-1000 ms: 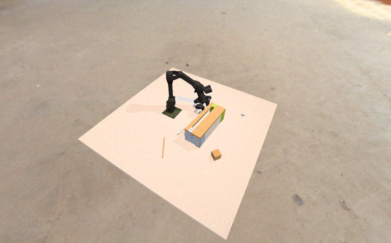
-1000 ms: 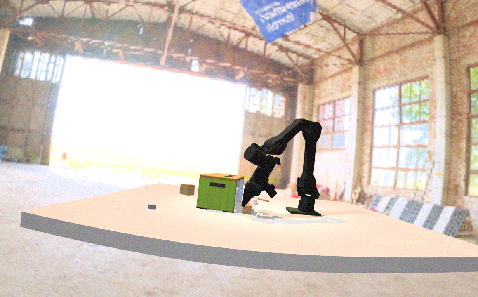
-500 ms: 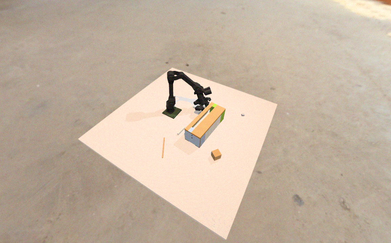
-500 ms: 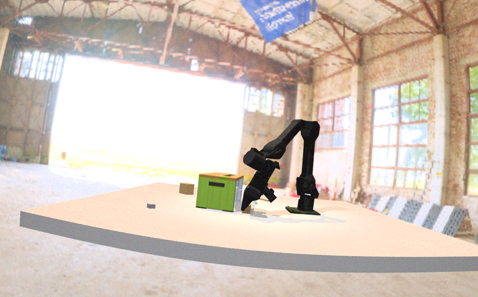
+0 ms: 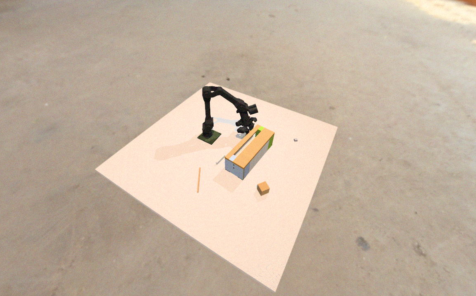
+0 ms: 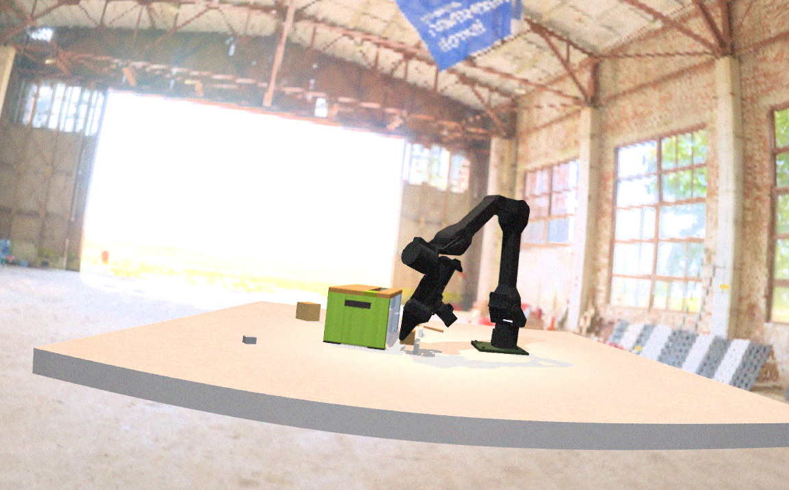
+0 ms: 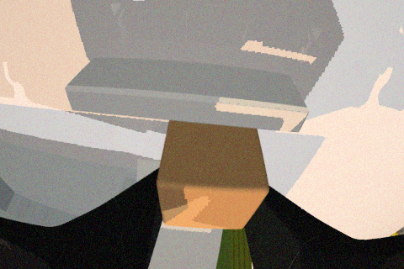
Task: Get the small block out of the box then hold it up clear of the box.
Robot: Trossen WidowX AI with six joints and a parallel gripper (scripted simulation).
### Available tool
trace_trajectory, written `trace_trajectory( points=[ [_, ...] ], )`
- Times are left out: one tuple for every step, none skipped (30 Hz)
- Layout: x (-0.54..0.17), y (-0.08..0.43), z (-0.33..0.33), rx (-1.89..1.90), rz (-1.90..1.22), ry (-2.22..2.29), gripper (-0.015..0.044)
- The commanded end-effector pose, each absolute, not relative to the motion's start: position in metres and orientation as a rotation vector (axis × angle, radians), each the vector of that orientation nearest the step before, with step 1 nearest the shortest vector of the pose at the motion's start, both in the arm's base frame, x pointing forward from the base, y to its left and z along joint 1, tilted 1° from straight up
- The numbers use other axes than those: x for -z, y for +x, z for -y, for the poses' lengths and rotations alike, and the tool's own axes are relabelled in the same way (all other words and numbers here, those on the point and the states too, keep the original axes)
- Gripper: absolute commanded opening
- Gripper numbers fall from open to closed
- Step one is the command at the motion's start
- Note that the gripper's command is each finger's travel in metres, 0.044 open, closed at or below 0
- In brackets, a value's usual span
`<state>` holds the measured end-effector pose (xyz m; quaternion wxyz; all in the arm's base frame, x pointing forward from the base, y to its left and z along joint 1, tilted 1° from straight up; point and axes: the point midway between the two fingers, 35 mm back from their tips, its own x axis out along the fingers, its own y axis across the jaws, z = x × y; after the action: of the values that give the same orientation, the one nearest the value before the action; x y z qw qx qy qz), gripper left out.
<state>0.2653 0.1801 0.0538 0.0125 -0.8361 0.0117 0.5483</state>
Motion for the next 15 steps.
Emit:
trace_trajectory(
  points=[
    [-0.083, 0.267, -0.184, -1.693, -0.011, -2.604, 0.0000],
    [-0.089, 0.266, -0.183, -1.693, -0.011, -2.605, 0.0000],
    [-0.094, 0.266, -0.183, -1.693, -0.010, -2.605, 0.0000],
    [-0.098, 0.266, -0.182, -1.693, -0.010, -2.605, 0.0000],
    [-0.099, 0.265, -0.182, -1.693, -0.010, -2.605, 0.0000],
    [-0.099, 0.265, -0.182, -1.693, -0.010, -2.605, 0.0000],
    [-0.099, 0.265, -0.182, -1.693, -0.010, -2.605, 0.0000],
    [-0.099, 0.265, -0.182, -1.693, -0.010, -2.605, 0.0000],
    [-0.099, 0.265, -0.182, -1.695, -0.005, -2.607, 0.0000],
    [-0.102, 0.265, -0.181, -1.698, 0.012, -2.613, 0.0000],
    [-0.105, 0.264, -0.180, -1.704, 0.039, -2.623, 0.0000],
    [-0.110, 0.262, -0.179, -1.710, 0.072, -2.635, 0.0000],
    [-0.114, 0.261, -0.178, -1.716, 0.106, -2.648, 0.0000],
    [-0.119, 0.259, -0.176, -1.721, 0.140, -2.660, 0.0000],
    [-0.123, 0.258, -0.175, -1.726, 0.174, -2.673, 0.0000]
  ],
)
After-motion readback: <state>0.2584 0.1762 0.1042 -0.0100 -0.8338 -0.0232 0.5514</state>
